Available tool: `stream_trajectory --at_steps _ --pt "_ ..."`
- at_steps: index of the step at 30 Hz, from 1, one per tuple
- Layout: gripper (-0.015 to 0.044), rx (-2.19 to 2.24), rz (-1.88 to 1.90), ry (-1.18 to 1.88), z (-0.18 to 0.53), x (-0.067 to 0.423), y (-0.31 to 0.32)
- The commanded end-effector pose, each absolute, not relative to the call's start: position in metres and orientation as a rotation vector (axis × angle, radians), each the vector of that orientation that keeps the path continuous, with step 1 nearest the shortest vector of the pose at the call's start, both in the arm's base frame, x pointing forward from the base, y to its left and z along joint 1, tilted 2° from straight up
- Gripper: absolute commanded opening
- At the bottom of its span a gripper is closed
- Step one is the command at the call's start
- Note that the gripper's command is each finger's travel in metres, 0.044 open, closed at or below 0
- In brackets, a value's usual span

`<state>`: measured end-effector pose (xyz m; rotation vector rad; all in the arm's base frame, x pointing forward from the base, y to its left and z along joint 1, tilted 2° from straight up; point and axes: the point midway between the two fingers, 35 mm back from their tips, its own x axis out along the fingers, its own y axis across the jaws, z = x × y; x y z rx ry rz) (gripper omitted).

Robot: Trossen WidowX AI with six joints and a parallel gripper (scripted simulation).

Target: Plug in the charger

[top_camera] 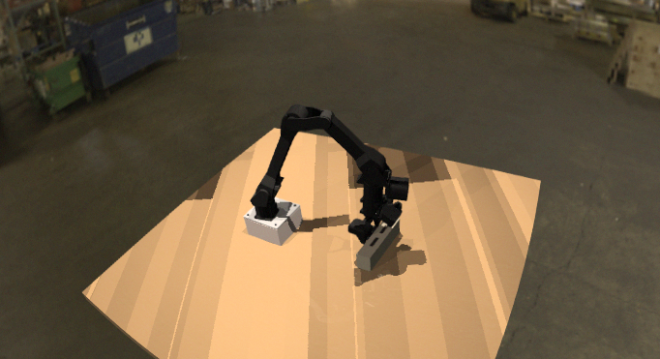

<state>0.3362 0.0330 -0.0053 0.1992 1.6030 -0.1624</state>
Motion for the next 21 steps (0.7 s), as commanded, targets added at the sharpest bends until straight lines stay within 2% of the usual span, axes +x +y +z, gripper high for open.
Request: stream_trajectory --at_steps 1,21 --pt "0.0440 0.200 -0.165 1.600 -0.0054 0.3348 0.0330" --pt "0.0440 0.199 -0.164 1.585 -0.0058 0.3297 0.0342"
